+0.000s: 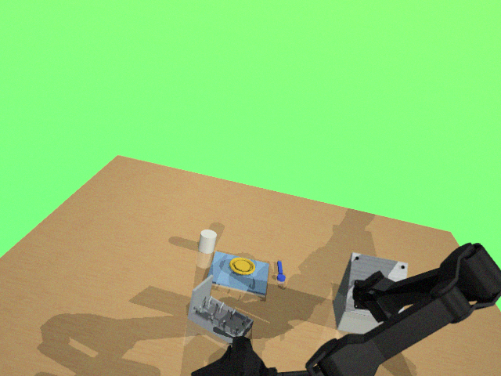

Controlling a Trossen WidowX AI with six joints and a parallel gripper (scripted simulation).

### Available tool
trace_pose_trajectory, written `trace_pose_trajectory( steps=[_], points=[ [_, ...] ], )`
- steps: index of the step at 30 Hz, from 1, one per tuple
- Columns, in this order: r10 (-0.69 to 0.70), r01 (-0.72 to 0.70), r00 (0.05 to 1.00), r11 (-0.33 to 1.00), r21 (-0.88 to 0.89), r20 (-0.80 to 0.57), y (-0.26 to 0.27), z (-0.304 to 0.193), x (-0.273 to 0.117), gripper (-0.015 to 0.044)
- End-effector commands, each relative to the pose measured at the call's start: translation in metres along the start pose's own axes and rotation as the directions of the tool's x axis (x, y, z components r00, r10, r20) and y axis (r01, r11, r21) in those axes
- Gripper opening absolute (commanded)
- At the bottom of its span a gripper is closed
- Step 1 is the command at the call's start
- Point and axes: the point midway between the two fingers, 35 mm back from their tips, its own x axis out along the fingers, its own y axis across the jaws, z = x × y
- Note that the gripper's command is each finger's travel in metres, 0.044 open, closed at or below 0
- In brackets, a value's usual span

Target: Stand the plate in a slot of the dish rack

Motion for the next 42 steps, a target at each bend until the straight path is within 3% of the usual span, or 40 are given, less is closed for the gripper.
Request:
trace_pose_trajectory(
  steps=[1, 12, 21, 31, 42],
  points=[
    [-0.089, 0.084, 0.995, 0.99, -0.114, -0.037, -0.023, 0.003, 0.02, 0.04],
    [-0.344, 0.276, 0.928, 0.895, -0.351, -0.146, -0.102, 0.019, 0.06, 0.04],
    [-0.535, 0.359, 0.8, 0.79, -0.496, -0.273, -0.183, 0.035, 0.075, 0.04],
    [-0.603, 0.33, 0.697, 0.75, -0.574, -0.387, -0.241, 0.043, 0.076, 0.04],
    [-0.625, 0.246, 0.472, 0.77, -0.588, -0.621, -0.333, 0.052, 0.052, 0.04]
  ],
)
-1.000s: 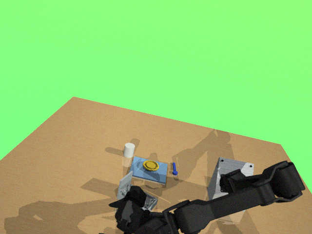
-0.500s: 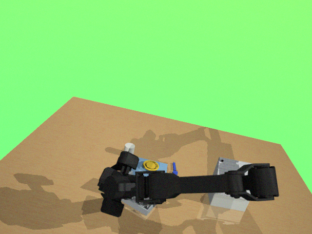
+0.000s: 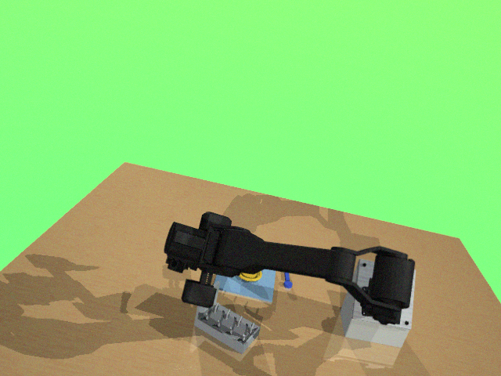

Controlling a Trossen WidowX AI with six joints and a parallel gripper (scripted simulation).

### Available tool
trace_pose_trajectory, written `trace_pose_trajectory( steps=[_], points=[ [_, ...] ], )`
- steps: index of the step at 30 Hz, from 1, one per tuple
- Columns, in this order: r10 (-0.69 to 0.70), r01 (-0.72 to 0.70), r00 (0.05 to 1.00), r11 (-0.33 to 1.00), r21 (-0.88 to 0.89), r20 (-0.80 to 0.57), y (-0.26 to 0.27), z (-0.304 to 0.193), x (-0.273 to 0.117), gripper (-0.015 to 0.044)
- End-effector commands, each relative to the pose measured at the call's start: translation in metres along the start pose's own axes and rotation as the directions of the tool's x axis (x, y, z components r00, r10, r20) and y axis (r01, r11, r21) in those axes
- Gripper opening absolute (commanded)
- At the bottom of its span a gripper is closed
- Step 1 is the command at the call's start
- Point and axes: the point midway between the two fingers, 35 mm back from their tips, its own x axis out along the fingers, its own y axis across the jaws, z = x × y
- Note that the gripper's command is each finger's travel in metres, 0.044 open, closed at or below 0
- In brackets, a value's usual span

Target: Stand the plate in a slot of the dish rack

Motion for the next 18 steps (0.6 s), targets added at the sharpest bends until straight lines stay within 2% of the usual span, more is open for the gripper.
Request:
trace_pose_trajectory(
  steps=[1, 10, 18],
  points=[
    [0.051, -0.053, 0.992, 0.998, -0.015, -0.119, -0.032, -0.015, 0.014, 0.04],
    [0.227, -0.231, 0.927, 0.973, 0.022, -0.298, -0.089, -0.052, 0.03, 0.04],
    [0.435, -0.424, 0.831, 0.899, 0.112, -0.346, -0.131, -0.086, 0.034, 0.04]
  ],
)
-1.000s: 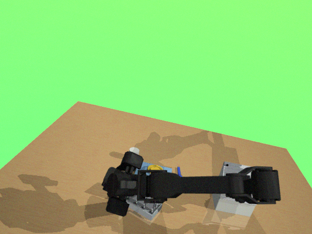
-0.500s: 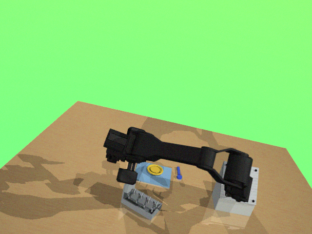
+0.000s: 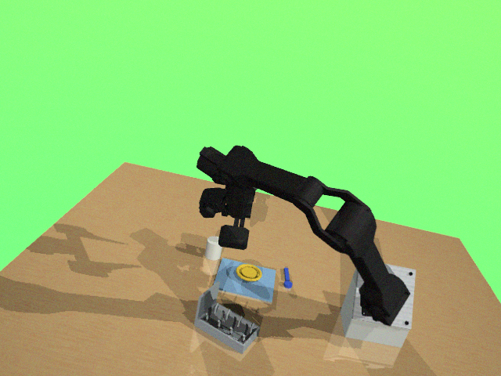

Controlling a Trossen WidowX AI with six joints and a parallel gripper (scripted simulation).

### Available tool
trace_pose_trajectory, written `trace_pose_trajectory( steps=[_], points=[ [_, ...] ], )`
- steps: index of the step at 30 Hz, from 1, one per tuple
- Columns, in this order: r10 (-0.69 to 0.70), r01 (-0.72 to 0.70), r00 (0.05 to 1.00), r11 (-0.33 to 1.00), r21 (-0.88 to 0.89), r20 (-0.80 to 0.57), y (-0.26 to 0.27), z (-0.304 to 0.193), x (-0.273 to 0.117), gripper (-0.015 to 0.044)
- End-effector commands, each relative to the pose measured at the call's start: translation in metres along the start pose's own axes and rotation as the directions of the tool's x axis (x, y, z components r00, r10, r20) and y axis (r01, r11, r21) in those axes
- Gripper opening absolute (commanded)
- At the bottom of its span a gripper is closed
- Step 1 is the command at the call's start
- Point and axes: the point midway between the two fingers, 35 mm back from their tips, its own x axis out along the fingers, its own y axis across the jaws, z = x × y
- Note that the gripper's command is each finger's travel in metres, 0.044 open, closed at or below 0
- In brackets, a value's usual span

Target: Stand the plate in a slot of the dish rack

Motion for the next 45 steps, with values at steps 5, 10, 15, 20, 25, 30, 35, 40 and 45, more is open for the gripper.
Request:
trace_pose_trajectory(
  steps=[5, 10, 15, 20, 25, 30, 35, 40, 45],
  points=[
    [0.253, -0.253, 0.967, 0.967, 0.022, 0.0, -0.041, -0.035, -0.003, 0.04],
    [0.393, -0.394, 0.918, 0.918, 0.032, 0.053, -0.062, -0.055, -0.007, 0.04],
    [0.41, -0.413, 0.91, 0.91, 0.032, 0.063, -0.064, -0.058, -0.008, 0.04],
    [0.409, -0.411, 0.91, 0.911, 0.032, 0.064, -0.056, -0.053, 0.009, 0.04],
    [0.411, -0.413, 0.909, 0.91, 0.031, 0.065, -0.022, -0.047, 0.065, 0.04],
    [0.415, -0.418, 0.907, 0.908, 0.03, 0.065, -0.004, -0.05, 0.09, 0.04],
    [0.415, -0.418, 0.907, 0.908, 0.03, 0.065, -0.003, -0.05, 0.092, 0.04],
    [0.415, -0.418, 0.907, 0.908, 0.03, 0.065, 0.0, -0.048, 0.1, 0.04],
    [0.415, -0.418, 0.907, 0.908, 0.03, 0.065, 0.003, -0.048, 0.108, 0.04]
  ],
)
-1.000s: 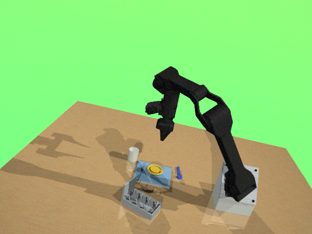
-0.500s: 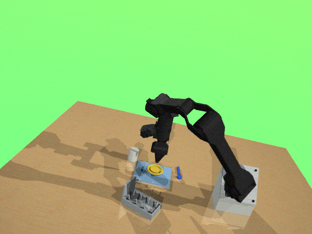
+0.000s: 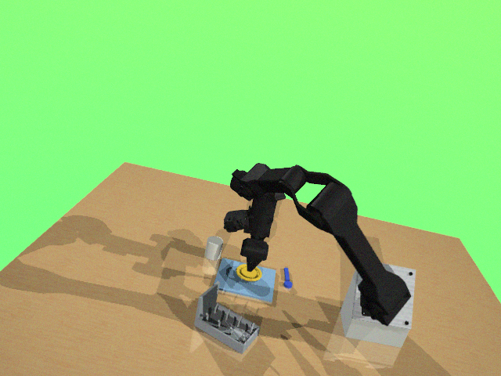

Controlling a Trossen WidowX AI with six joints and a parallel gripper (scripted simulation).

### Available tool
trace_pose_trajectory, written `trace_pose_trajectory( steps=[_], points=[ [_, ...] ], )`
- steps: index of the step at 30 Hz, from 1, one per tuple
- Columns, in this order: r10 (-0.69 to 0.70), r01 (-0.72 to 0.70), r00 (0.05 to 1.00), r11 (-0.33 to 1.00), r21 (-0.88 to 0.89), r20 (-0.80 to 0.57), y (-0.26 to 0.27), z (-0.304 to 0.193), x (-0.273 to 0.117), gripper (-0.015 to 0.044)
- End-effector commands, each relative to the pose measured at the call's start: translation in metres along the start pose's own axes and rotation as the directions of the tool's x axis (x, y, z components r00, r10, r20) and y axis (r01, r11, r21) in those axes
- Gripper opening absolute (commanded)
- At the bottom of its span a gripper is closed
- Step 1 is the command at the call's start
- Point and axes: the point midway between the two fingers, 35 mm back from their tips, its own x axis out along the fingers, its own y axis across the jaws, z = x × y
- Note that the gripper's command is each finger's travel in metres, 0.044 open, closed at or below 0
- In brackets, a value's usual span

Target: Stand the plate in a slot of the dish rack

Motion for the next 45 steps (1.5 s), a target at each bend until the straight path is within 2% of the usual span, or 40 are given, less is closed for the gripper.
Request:
trace_pose_trajectory(
  steps=[1, 27, 31, 35, 45],
  points=[
    [0.004, -0.004, 1.0, 1.0, 0.007, 0.001, 0.0, 0.0, 0.008, 0.04],
    [0.007, -0.007, 1.0, 1.0, 0.007, 0.001, -0.002, -0.002, 0.047, 0.04],
    [0.007, -0.007, 1.0, 1.0, 0.007, 0.001, -0.002, -0.002, 0.047, 0.0376],
    [0.007, -0.007, 1.0, 1.0, 0.007, 0.001, -0.002, -0.002, 0.047, 0.0376],
    [0.007, -0.007, 1.0, 1.0, 0.007, 0.001, -0.002, -0.002, 0.047, 0.031]
  ],
)
